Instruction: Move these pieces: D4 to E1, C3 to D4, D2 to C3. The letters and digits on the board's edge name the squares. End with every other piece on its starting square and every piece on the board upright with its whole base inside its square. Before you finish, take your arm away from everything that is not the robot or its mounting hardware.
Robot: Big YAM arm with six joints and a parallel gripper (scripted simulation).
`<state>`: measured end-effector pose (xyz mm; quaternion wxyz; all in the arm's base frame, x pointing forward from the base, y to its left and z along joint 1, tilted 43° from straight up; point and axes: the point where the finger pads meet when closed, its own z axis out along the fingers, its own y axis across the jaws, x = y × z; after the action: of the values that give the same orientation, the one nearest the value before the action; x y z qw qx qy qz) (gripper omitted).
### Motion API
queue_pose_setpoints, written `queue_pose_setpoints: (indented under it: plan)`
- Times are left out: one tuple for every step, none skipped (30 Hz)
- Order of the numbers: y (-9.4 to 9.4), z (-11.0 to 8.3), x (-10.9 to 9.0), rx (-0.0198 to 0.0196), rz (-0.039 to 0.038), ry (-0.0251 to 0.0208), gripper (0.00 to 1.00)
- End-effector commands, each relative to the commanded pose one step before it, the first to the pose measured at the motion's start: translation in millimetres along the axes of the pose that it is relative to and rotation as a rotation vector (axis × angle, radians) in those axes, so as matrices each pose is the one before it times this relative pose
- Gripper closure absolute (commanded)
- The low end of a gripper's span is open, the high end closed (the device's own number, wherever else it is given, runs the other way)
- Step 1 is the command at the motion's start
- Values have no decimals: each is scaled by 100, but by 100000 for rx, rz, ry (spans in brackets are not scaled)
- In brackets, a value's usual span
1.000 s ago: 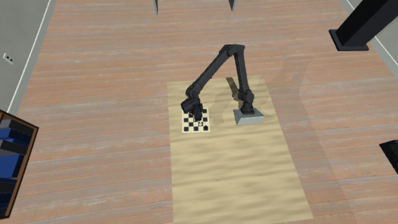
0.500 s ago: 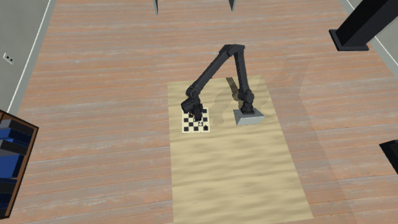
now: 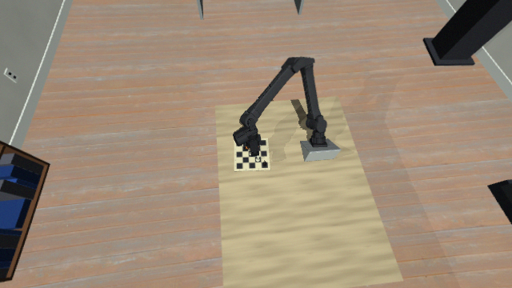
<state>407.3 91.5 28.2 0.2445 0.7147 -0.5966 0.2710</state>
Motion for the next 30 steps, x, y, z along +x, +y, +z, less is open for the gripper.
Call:
queue_pose_setpoints:
  plan:
    - [-1031,877,89,52,571,-271,65]
    - [627,541,-81,-1032,-930,427,65]
    - [1,163,1,0,-2,9,65]
    - [1,163,3,2,-2,17,65]
    - [1,162,0,-3,-2,3,65]
    - [1,160,0,-3,-2,3,65]
    - [2,158,0,-3,-2,3,65]
    - [-139,72,20,226,205,-88,65]
    - [-102,91,15,164,149,-62,65]
    - [144,230,-19,-234,-211,94,65]
    - [103,201,-14,-168,-151,66,65]
    - [2,136,-2,-7,-2,-10,65]
    - [-60,95,9,97,88,-34,65]
    - [-225,-6,32,362,329,-134,65]
    - [0,0,0,0,0,0,65]
    - [0,0,0,0,0,0,65]
    - [-211,-5,20,321,312,-186,65]
    - [465,372,-56,-736,-677,311,65]
    - [40,125,-3,-62,-60,37,65]
    - [1,94,-1,-4,-1,-3,65]
    - [-227,-42,32,363,329,-131,65]
    - [-202,-35,30,325,292,-107,65]
    - [119,136,-17,-192,-172,66,65]
    - [257,203,-37,-413,-370,134,65]
    - [59,85,-9,-96,-84,26,65]
    - [-215,-74,31,343,309,-117,65]
    - [-267,-110,39,427,386,-149,65]
    - [43,54,-6,-69,-61,21,65]
    - [103,80,-17,-169,-146,38,65]
    - [112,59,2,-256,-230,84,65]
